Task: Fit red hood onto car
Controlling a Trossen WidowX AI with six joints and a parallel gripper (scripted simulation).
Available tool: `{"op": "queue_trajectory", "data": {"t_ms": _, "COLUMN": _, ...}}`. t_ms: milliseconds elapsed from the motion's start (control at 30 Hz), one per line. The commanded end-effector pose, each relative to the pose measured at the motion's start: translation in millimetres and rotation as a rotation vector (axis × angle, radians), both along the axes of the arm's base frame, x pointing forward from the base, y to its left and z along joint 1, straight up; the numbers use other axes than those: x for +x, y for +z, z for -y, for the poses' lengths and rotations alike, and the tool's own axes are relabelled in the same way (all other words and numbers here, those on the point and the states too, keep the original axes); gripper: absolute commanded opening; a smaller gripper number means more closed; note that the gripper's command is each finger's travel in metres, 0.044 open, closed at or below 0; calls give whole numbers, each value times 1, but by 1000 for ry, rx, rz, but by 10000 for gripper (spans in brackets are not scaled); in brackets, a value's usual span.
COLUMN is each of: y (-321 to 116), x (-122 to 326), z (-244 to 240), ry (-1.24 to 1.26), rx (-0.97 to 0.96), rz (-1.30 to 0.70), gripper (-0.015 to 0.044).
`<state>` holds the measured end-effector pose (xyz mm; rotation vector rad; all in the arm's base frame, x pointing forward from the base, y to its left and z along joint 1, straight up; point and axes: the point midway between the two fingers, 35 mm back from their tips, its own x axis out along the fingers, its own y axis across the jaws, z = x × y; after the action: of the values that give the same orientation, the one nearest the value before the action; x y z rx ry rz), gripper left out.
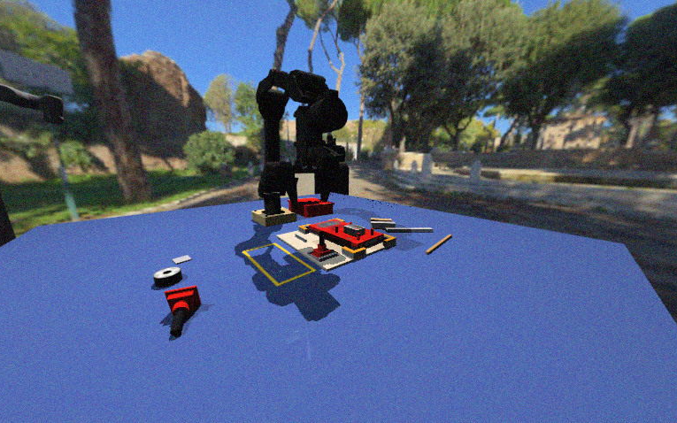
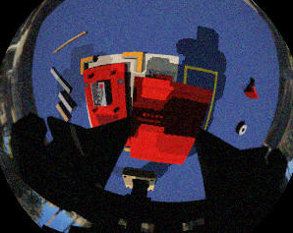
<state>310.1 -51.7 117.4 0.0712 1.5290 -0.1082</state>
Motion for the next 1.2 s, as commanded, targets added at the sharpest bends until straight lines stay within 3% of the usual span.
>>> {"op": "queue_trajectory", "data": {"t_ms": 0, "y": 0, "x": 10, "z": -22, "ry": 18, "rx": 4, "rz": -5, "gripper": 0}}
{"op": "queue_trajectory", "data": {"t_ms": 600, "y": 0, "x": 28, "z": -126, "ry": 112, "rx": 21, "rz": -13, "gripper": 0}}
{"op": "queue_trajectory", "data": {"t_ms": 867, "y": -5, "x": 28, "z": -127, "ry": 116, "rx": 22, "rz": -13, "gripper": 0}}
{"op": "queue_trajectory", "data": {"t_ms": 1167, "y": -44, "x": 28, "z": -129, "ry": 116, "rx": 22, "rz": -13, "gripper": 0}}
